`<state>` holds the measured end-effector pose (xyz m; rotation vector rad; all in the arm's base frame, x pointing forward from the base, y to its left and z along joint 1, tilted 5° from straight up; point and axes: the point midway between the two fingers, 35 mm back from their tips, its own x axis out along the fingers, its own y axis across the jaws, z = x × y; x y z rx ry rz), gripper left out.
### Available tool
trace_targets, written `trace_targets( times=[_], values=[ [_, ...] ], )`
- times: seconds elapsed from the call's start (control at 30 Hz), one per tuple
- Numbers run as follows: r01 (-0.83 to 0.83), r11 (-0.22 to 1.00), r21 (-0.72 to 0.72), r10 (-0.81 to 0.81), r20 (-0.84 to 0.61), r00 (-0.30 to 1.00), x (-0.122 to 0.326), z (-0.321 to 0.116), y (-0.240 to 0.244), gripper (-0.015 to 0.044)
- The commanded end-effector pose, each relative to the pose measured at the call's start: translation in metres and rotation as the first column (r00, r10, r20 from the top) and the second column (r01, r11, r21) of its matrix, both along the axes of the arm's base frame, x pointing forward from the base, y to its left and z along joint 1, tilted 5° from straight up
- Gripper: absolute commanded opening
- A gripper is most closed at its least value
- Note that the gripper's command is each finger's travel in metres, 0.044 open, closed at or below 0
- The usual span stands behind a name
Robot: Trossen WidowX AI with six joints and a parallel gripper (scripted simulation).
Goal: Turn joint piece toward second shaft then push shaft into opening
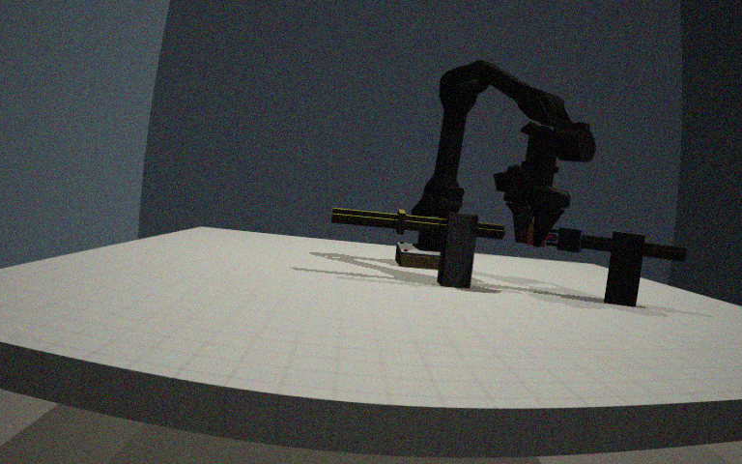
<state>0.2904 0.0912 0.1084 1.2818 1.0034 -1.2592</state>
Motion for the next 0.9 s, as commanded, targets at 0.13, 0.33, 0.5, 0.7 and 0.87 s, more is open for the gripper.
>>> trace_targets(
  times=[0.13, 0.33, 0.5, 0.7, 0.87],
  values=[
    [0.005, 1.0, -0.008, -0.005, -0.009, 1.0, -0.0002, -0.0162, -0.0024, 0.044],
    [0.005, 1.0, -0.008, -0.005, -0.009, 1.0, 0.0, -0.0186, -0.0027, 0.0361],
    [0.005, 1.0, -0.008, -0.005, -0.009, 1.0, 0.0, -0.0186, -0.0027, 0.023],
    [0.005, 1.0, -0.008, -0.005, -0.009, 1.0, 0.0, -0.0186, -0.0027, 0.0182],
    [0.005, 1.0, -0.008, -0.005, -0.009, 1.0, 0.0, -0.0186, -0.0027, 0.0182]
  ],
)
